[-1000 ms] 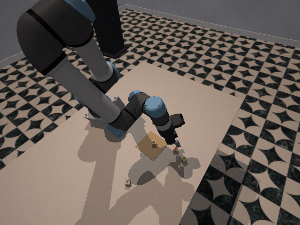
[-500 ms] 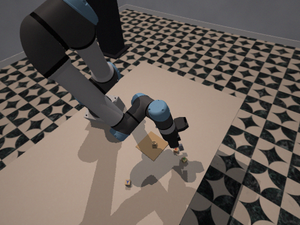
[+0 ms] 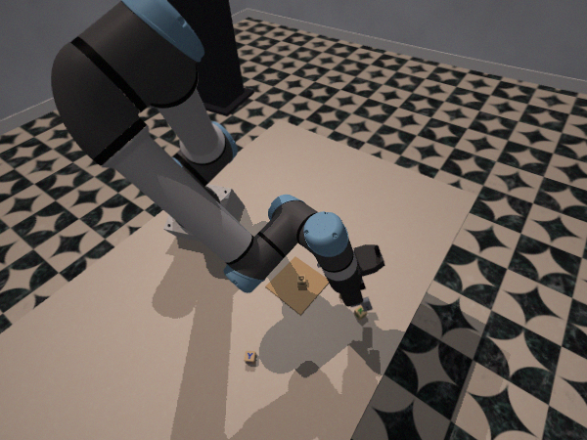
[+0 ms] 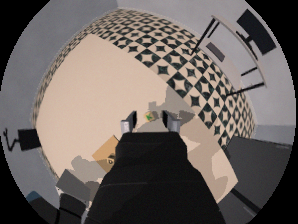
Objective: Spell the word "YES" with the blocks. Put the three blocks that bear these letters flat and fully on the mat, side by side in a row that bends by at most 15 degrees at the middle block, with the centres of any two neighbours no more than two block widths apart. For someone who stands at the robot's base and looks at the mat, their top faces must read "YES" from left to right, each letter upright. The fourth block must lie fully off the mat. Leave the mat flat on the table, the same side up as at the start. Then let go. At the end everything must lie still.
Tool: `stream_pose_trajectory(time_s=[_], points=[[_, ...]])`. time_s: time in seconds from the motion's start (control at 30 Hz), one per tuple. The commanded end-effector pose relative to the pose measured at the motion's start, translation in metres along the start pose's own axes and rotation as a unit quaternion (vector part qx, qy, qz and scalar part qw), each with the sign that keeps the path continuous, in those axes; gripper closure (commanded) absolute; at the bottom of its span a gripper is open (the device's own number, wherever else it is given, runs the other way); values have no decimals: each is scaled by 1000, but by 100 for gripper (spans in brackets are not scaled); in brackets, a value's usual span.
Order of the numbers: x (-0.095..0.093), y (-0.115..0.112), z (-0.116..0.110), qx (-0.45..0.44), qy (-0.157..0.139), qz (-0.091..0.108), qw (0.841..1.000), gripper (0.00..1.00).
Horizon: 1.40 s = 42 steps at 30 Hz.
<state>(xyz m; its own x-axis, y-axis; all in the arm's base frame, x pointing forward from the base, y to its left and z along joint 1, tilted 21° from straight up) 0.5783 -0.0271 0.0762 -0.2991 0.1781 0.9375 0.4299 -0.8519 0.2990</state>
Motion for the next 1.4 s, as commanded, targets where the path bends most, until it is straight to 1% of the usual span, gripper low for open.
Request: stream_pose_trajectory(time_s=[0.0,1.17,1.37], points=[[0,-1,1,1,1,1,1000,0],[0,-1,1,1,1,1,1000,0],[3,-2,-6,0,0,0,1000,0]])
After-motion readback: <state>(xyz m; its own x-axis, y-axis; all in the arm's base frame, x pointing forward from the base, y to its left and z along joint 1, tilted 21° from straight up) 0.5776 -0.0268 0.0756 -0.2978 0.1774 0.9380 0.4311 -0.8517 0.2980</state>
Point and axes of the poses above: the point where the finger pads meet when closed, its own x axis back along the fingers, its own y axis across the jaws, z = x × y, the point moved 1 cm from there along x, back along the fingers, and after that the axes turned 12 degrees about -x, right-handed, at the moved point
